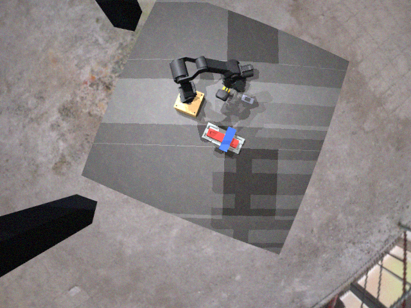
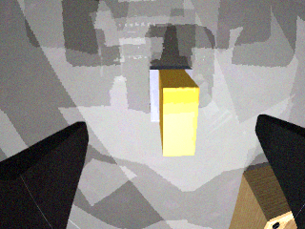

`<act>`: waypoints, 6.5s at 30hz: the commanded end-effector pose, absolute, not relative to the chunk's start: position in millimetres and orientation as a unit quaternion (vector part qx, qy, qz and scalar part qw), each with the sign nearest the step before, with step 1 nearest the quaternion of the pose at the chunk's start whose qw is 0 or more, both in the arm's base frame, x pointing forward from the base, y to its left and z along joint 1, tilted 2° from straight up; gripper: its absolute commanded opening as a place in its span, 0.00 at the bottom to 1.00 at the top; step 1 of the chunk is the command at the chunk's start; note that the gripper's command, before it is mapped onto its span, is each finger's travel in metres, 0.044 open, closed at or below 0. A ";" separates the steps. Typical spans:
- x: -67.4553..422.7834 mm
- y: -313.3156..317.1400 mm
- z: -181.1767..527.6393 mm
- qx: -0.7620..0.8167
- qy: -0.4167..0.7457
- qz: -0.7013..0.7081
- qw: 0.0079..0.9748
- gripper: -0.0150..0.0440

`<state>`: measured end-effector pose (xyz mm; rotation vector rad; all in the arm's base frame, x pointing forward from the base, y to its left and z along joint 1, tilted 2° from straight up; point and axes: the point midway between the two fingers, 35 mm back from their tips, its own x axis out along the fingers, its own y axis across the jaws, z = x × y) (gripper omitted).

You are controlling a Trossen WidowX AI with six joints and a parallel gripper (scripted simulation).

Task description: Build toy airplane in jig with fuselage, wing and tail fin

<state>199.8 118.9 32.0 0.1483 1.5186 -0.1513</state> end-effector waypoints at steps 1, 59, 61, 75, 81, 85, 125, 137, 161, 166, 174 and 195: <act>198.2 117.5 22.9 0.064 0.691 -0.072 0.716 1.00; 199.1 117.8 0.9 0.038 0.687 -0.051 0.724 0.25; 200.2 118.7 6.6 0.039 0.687 -0.052 0.723 0.25; 203.6 122.2 47.9 0.049 0.689 -0.060 0.721 0.25; 202.9 122.4 66.5 0.053 0.689 -0.063 0.720 0.25; 201.7 122.0 79.0 0.056 0.690 -0.065 0.719 0.25; 221.8 56.0 105.3 0.071 0.699 -0.063 0.709 0.25; 230.4 19.3 99.3 0.066 0.696 -0.060 0.712 0.25; 228.8 -57.0 88.0 0.051 0.692 -0.058 0.718 0.25; 225.2 -72.7 85.4 0.048 0.692 -0.057 0.718 0.25; 217.2 -97.3 81.3 0.043 0.692 -0.057 0.718 0.25; 192.0 -144.9 73.0 0.032 0.693 -0.056 0.718 0.34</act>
